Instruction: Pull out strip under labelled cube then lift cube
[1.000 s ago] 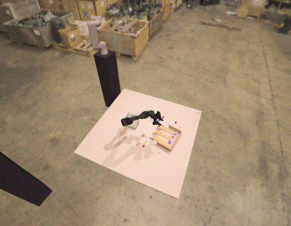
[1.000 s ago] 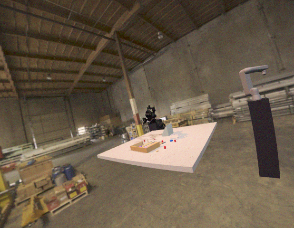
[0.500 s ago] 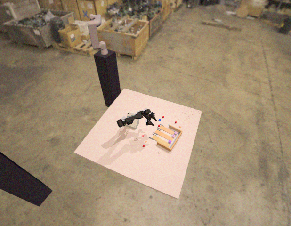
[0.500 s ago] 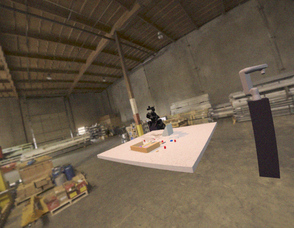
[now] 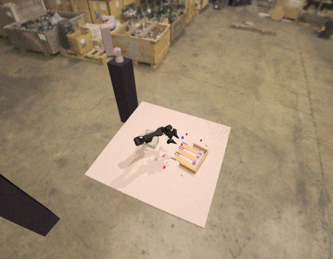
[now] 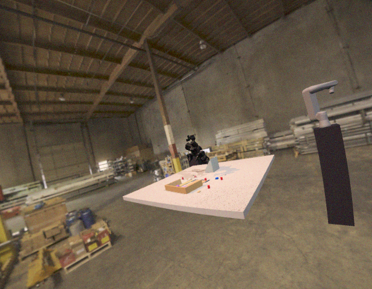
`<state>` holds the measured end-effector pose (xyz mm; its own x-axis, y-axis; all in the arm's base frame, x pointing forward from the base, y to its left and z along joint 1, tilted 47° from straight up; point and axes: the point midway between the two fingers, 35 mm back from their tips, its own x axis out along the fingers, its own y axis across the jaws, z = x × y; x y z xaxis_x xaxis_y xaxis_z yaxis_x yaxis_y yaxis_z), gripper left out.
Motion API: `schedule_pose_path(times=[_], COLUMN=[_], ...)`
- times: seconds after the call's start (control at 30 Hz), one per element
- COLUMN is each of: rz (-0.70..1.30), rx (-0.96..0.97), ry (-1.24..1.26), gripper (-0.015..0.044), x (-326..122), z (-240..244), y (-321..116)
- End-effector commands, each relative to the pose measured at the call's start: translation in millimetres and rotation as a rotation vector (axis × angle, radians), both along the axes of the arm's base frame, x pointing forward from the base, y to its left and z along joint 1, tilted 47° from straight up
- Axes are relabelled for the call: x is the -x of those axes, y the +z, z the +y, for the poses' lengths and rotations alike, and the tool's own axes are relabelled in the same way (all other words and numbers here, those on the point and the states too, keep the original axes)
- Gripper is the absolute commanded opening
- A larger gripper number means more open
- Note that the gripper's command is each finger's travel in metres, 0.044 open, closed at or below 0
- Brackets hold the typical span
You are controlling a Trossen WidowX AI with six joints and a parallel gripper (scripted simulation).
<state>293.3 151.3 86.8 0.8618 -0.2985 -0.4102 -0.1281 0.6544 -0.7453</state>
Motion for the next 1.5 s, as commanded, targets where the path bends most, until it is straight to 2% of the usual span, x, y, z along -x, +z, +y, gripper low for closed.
schedule_pose_path(times=[0.0,0.37,0.7,0.97,1.47], rz=[0.03,0.279,0.425,0.49,0.491], rx=[-0.002,-0.024,-0.046,-0.027,-0.026], ry=[-0.014,-0.216,-0.536,-0.807,-0.812], gripper=[0.0295,0.0006,0.0,0.0,0.0], x=[-7.4,-61.3,-94.2,-95.6,-97.4], z=[5.4,32.3,28.0,12.8,2.6], y=[-3.8,-51.5,-107.1,-153.3,-164.0])
